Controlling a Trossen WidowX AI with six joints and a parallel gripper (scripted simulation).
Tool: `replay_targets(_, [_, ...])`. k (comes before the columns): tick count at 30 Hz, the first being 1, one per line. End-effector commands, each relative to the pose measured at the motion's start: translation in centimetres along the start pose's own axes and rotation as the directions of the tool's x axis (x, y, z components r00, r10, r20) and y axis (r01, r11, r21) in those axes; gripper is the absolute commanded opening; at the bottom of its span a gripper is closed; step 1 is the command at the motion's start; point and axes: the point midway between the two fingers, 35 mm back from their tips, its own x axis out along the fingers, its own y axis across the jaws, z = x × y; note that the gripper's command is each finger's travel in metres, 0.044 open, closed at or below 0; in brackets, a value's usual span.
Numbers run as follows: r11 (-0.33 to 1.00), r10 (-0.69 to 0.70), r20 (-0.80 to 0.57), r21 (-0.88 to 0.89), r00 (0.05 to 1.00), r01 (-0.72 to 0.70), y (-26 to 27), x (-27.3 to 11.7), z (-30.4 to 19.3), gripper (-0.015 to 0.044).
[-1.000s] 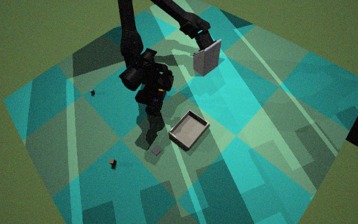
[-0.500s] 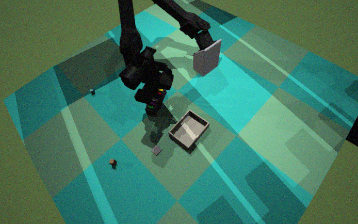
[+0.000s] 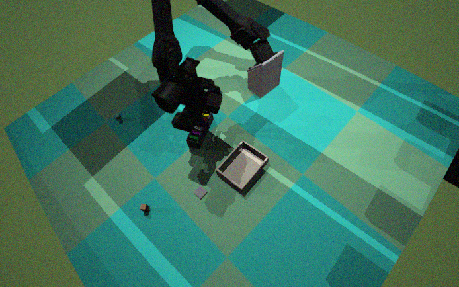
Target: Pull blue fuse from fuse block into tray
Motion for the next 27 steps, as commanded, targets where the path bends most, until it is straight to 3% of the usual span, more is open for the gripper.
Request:
replay_targets(1, [1.0,-0.003,0.003,0.005,1.0,0.003,-0.1,-0.3,0.0,0.0])
replay_targets(27, [1.0,-0.003,0.002,0.004,1.0,0.003,0.0,-2.3,0.0,0.0])
